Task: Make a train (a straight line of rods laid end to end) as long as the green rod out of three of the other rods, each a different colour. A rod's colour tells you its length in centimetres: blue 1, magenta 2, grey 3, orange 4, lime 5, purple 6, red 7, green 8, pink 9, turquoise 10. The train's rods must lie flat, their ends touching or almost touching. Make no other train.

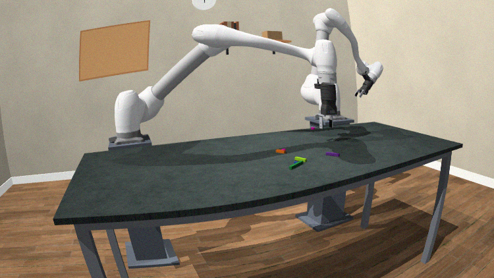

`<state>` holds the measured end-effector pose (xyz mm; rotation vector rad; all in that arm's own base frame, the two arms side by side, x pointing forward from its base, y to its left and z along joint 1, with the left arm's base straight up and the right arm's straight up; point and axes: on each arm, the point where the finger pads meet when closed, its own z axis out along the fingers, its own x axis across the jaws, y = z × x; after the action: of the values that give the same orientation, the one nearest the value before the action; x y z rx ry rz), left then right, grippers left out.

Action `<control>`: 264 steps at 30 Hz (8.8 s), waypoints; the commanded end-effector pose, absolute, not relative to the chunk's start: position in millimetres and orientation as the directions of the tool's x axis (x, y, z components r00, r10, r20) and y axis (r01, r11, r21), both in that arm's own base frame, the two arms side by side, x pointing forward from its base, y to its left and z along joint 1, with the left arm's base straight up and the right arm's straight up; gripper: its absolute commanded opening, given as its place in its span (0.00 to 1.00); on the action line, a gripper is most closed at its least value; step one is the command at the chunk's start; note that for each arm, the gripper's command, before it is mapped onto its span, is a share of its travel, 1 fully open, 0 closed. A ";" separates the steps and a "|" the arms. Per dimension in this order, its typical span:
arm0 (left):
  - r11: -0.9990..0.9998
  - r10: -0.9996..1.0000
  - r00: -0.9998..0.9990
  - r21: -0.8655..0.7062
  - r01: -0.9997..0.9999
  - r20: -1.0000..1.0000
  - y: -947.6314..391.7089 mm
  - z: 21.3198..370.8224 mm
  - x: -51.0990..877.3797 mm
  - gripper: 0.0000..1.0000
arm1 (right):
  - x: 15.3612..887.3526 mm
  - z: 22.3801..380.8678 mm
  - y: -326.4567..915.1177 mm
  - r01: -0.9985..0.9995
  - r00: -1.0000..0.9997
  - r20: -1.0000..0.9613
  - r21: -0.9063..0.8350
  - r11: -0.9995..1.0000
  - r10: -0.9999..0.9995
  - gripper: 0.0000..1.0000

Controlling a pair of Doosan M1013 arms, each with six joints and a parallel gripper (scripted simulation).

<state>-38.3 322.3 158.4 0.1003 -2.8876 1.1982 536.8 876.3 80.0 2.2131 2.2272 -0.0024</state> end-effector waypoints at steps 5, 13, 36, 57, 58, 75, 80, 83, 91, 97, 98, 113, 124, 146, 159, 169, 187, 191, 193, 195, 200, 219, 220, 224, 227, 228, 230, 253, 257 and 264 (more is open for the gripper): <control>0.705 -0.054 -0.998 -0.706 -0.065 0.038 322.5 158.8 -38.4 1.00 | 457.9 81.7 904.6 0.967 -0.254 0.001 0.001 0.254 0.967 1.00; 0.705 -0.054 -0.998 -0.706 -0.065 0.038 322.5 158.8 -38.4 1.00 | 380.6 81.5 924.4 0.876 -0.482 0.001 0.001 0.482 0.876 1.00; 0.705 -0.054 -0.998 -0.706 -0.065 0.038 322.5 158.8 -38.4 1.00 | 288.5 81.1 939.5 0.699 -0.715 0.001 0.001 0.715 0.699 1.00; 0.705 -0.054 -0.998 -0.706 -0.065 0.038 322.5 158.8 -38.4 1.00 | 288.5 81.1 939.5 0.699 -0.715 0.001 0.001 0.715 0.699 1.00; 0.705 -0.054 -0.998 -0.706 -0.065 0.038 322.5 158.8 -38.4 1.00 | 288.5 81.1 939.5 0.699 -0.715 0.001 0.001 0.715 0.699 1.00; 0.705 -0.054 -0.998 -0.706 -0.065 0.038 322.5 158.8 -38.4 1.00 | 288.5 81.1 939.5 0.699 -0.715 0.001 0.001 0.715 0.699 1.00; 0.705 -0.054 -0.998 -0.706 -0.065 0.038 322.5 158.8 -38.4 1.00 | 288.5 81.1 939.5 0.699 -0.715 0.001 0.001 0.715 0.699 1.00; 0.705 -0.054 -0.998 -0.706 -0.065 0.038 322.5 158.8 -38.4 1.00 | 288.5 81.1 939.5 0.699 -0.715 0.001 0.001 0.715 0.699 1.00; 0.705 -0.054 -0.998 -0.706 -0.065 0.038 322.5 158.8 -38.4 1.00 | 288.5 81.1 939.5 0.699 -0.715 0.001 0.001 0.715 0.699 1.00; 0.705 -0.054 -0.998 -0.706 -0.065 0.038 322.5 158.8 -38.4 1.00 | 288.5 81.1 939.5 0.699 -0.715 0.001 0.001 0.715 0.699 1.00; 0.705 -0.054 -0.998 -0.706 -0.065 0.038 322.5 158.8 -38.4 1.00 | 288.5 81.1 939.5 0.699 -0.715 0.001 0.001 0.715 0.699 1.00; 0.705 -0.054 -0.998 -0.706 -0.065 0.038 322.5 158.8 -38.4 1.00 | 288.5 81.1 939.5 0.699 -0.715 0.001 0.001 0.715 0.699 1.00; 0.705 -0.054 -0.998 -0.706 -0.065 0.038 322.5 158.8 -38.4 1.00 | 289.2 81.1 939.3 0.704 -0.711 0.001 0.001 0.711 0.704 1.00; 0.705 -0.054 -0.998 -0.706 -0.065 0.038 322.5 158.8 -38.4 1.00 | 353.8 82.0 924.6 0.981 -0.195 0.002 0.001 0.195 0.981 1.00; 0.705 -0.054 -0.998 -0.706 -0.065 0.038 322.5 158.8 -38.4 1.00 | 405.3 82.7 911.7 0.971 0.239 0.002 0.000 -0.239 0.971 1.00; 0.705 -0.054 -0.998 -0.706 -0.065 0.038 322.5 158.8 -38.4 1.00 | 449.1 83.2 898.4 0.828 0.561 0.002 0.000 -0.561 0.828 1.00; 0.705 -0.054 -0.998 -0.706 -0.065 0.038 322.5 158.8 -38.4 1.00 | 527.9 84.1 866.9 0.357 0.934 0.001 -0.001 -0.934 0.357 1.00; 0.705 -0.054 -0.998 -0.706 -0.065 0.038 322.5 158.8 -38.4 1.00 | 545.3 84.4 858.3 0.230 0.973 0.001 -0.001 -0.973 0.230 1.00; 0.705 -0.054 -0.998 -0.706 -0.065 0.038 322.5 158.8 -38.4 1.00 | 554.5 84.5 853.4 0.160 0.987 0.001 -0.001 -0.987 0.160 1.00; 0.705 -0.054 -0.998 -0.706 -0.065 0.038 322.5 158.8 -38.4 1.00 | 563.8 84.6 848.3 0.090 0.996 0.001 -0.001 -0.996 0.090 1.00; 0.705 -0.054 -0.998 -0.706 -0.065 0.038 322.5 158.8 -38.4 1.00 | 586.6 84.8 834.8 -0.088 0.996 0.001 -0.002 -0.996 -0.088 1.00; 0.705 -0.054 -0.998 -0.706 -0.065 0.038 322.5 158.8 -38.4 1.00 | 658.1 85.7 782.1 -0.623 0.783 0.000 -0.002 -0.783 -0.623 1.00; 0.705 -0.054 -0.998 -0.706 -0.065 0.038 322.5 158.8 -38.4 1.00 | 670.0 85.9 771.5 -0.701 0.713 0.000 -0.002 -0.713 -0.701 1.00; 0.705 -0.054 -0.998 -0.706 -0.065 0.038 322.5 158.8 -38.4 1.00 | 683.8 86.0 758.5 -0.783 0.622 0.000 -0.002 -0.622 -0.783 1.00; 0.705 -0.054 -0.998 -0.706 -0.065 0.038 322.5 158.8 -38.4 1.00 | 695.3 86.2 746.9 -0.845 0.534 -0.001 -0.002 -0.534 -0.845 1.00; 0.705 -0.054 -0.998 -0.706 -0.065 0.038 322.5 158.8 -38.4 1.00 | 699.0 86.2 743.0 -0.864 0.504 -0.001 -0.002 -0.504 -0.864 1.00; 0.705 -0.054 -0.998 -0.706 -0.065 0.038 322.5 158.8 -38.4 1.00 | 706.4 86.3 735.1 -0.897 0.441 -0.001 -0.002 -0.441 -0.897 1.00; 0.705 -0.054 -0.998 -0.706 -0.065 0.038 322.5 158.8 -38.4 1.00 | 771.1 87.4 649.2 -0.964 -0.266 -0.002 -0.001 0.266 -0.964 1.00; 0.705 -0.054 -0.998 -0.706 -0.065 0.038 322.5 158.8 -38.4 1.00 | 784.7 87.7 626.3 -0.898 -0.441 -0.002 -0.001 0.441 -0.898 1.00; 0.705 -0.054 -0.998 -0.706 -0.065 0.038 322.5 158.8 -38.4 1.00 | 800.9 88.0 595.8 -0.760 -0.649 -0.002 0.000 0.650 -0.760 1.00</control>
<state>-38.3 322.3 158.4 0.1003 -2.8876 1.1982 792.4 610.8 86.3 -1.5006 2.7605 0.0065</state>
